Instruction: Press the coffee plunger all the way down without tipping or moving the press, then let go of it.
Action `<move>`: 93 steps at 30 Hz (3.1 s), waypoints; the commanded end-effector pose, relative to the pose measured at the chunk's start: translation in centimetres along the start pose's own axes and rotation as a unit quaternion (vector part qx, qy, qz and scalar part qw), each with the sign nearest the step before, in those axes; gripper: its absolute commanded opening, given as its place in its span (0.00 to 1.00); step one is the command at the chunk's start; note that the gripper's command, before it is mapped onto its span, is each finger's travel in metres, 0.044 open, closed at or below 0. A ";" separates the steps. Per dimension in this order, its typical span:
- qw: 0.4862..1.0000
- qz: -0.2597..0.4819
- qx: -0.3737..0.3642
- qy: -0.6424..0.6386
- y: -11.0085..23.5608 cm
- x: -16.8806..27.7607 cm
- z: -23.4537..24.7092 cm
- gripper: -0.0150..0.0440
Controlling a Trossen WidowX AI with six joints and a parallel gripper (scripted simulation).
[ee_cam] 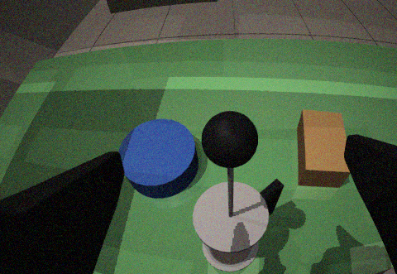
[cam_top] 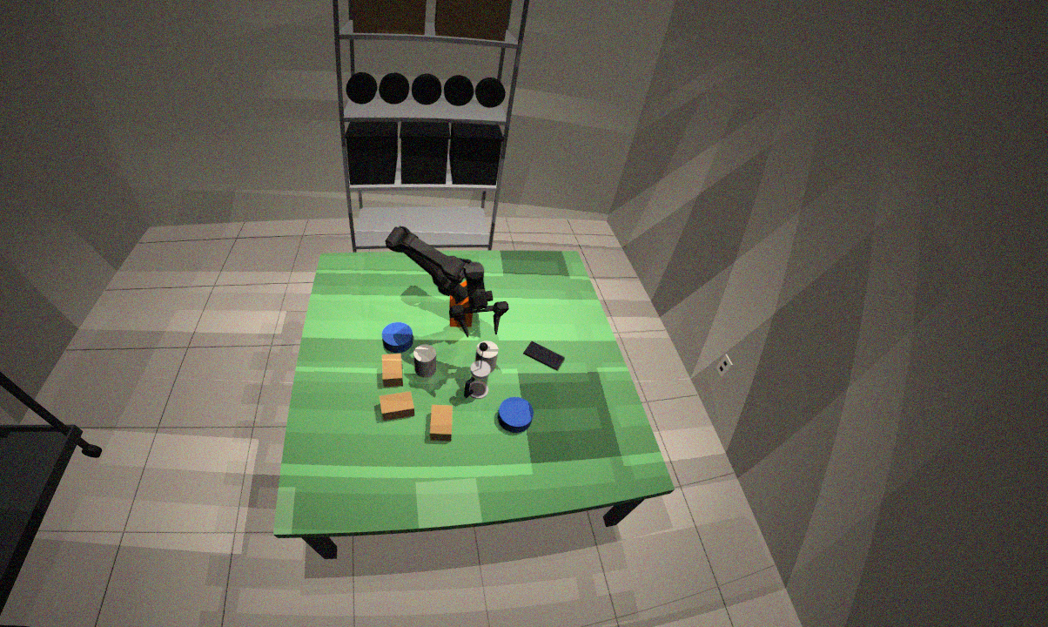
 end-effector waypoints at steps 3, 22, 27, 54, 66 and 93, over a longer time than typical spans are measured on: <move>1.000 0.001 -0.002 0.004 -0.9 0.3 0.1 1.00; 1.000 0.000 -0.001 0.004 -3.8 0.4 0.1 1.00; 1.000 0.000 -0.001 0.004 -3.9 0.4 0.1 0.87; 1.000 0.000 -0.001 0.004 -4.5 1.0 0.3 0.45; 1.000 0.001 -0.002 0.004 -5.9 2.5 0.7 0.45; 1.000 0.001 -0.002 0.004 -8.7 5.9 1.1 0.45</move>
Point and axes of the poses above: the point midway between the two fingers, 35 mm back from their tips, its own y axis back along the fingers, its own z axis across the jaws, x = y × z, the point moved 1 cm from there along y, back along the fingers, and after that the axes turned 8 degrees about y, right-handed, at the moved point
